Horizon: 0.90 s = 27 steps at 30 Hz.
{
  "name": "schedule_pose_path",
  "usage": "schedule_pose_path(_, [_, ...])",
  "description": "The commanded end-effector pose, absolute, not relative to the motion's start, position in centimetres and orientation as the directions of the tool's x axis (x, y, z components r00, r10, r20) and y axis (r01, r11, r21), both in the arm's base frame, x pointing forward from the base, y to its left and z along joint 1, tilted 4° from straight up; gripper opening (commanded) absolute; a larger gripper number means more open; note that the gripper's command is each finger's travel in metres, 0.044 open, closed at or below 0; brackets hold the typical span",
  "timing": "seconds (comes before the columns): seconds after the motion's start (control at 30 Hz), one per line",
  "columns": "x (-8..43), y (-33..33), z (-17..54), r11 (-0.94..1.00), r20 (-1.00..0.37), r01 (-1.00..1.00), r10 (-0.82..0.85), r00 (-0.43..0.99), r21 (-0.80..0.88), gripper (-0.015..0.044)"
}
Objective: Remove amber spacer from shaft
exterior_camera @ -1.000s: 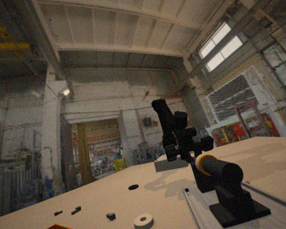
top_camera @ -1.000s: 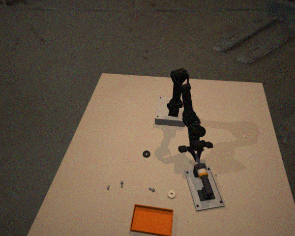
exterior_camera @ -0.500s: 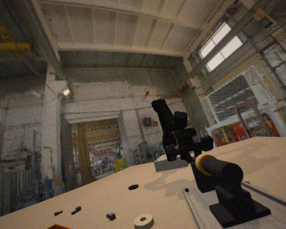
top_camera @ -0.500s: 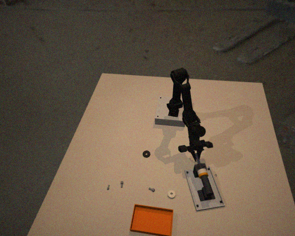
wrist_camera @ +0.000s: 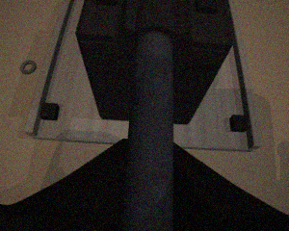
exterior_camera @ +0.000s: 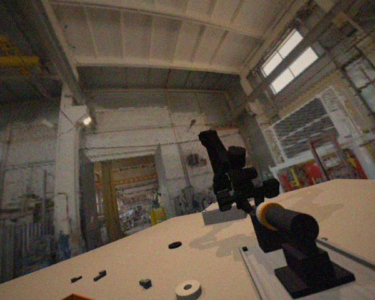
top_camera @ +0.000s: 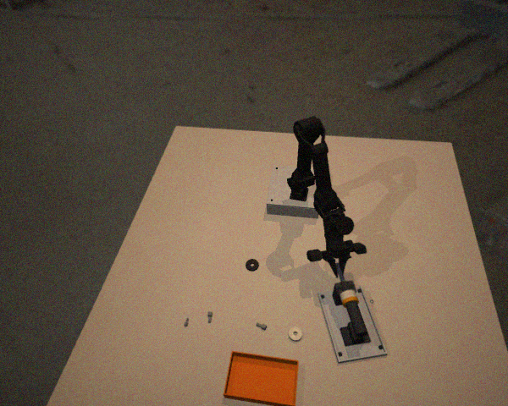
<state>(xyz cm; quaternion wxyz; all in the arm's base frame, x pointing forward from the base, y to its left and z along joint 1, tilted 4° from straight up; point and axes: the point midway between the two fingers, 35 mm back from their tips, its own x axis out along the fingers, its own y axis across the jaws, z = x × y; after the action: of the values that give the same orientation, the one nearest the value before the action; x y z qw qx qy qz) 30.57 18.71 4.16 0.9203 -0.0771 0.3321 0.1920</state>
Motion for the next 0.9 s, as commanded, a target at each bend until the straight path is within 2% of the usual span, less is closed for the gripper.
schedule_pose_path(0.0, [30.51, 18.64, 4.15, 0.916, -0.641, -0.401, 0.299, 0.707, -0.014, 0.0])
schedule_pose_path(0.87, [30.2, 18.51, 4.11, 0.916, -0.641, -0.401, 0.299, 0.706, -0.014, 0.0])
